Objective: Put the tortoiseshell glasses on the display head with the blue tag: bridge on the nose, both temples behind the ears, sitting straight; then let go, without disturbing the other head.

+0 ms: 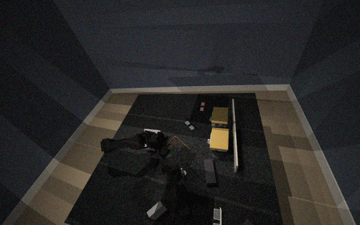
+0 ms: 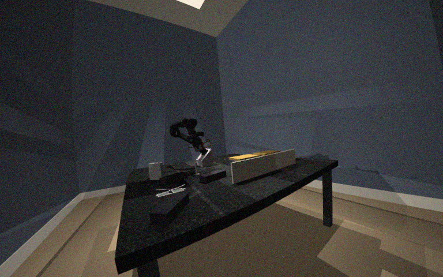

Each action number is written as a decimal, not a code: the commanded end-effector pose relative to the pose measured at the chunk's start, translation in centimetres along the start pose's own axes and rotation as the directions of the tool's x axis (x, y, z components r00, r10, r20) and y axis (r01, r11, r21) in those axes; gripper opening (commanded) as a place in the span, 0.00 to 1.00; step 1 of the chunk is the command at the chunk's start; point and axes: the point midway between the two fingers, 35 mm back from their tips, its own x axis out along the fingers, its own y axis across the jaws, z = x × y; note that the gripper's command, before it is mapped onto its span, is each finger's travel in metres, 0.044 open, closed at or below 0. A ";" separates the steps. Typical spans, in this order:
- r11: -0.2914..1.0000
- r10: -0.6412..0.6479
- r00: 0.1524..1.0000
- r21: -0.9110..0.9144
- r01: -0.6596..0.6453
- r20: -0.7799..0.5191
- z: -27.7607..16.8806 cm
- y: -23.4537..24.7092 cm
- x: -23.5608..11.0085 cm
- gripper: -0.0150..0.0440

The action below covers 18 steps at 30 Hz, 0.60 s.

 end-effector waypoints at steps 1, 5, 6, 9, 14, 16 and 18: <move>0.993 -0.017 0.999 -0.116 0.022 0.041 -0.1 0.3 -0.5 0.25; 0.970 -0.041 0.996 -0.235 0.059 0.082 -0.2 0.6 -1.1 0.25; 0.962 -0.046 0.995 -0.264 0.069 0.092 -0.2 0.6 -1.2 0.25; 0.931 -0.064 0.990 -0.349 0.103 0.122 -0.3 0.8 -1.6 0.25; 0.860 -0.095 0.981 -0.481 0.167 0.171 -0.5 1.1 -2.3 0.25; 0.825 -0.107 0.976 -0.530 0.194 0.191 -0.6 1.3 -2.5 0.25; 0.786 -0.119 0.970 -0.576 0.222 0.211 -0.6 1.4 -2.7 0.25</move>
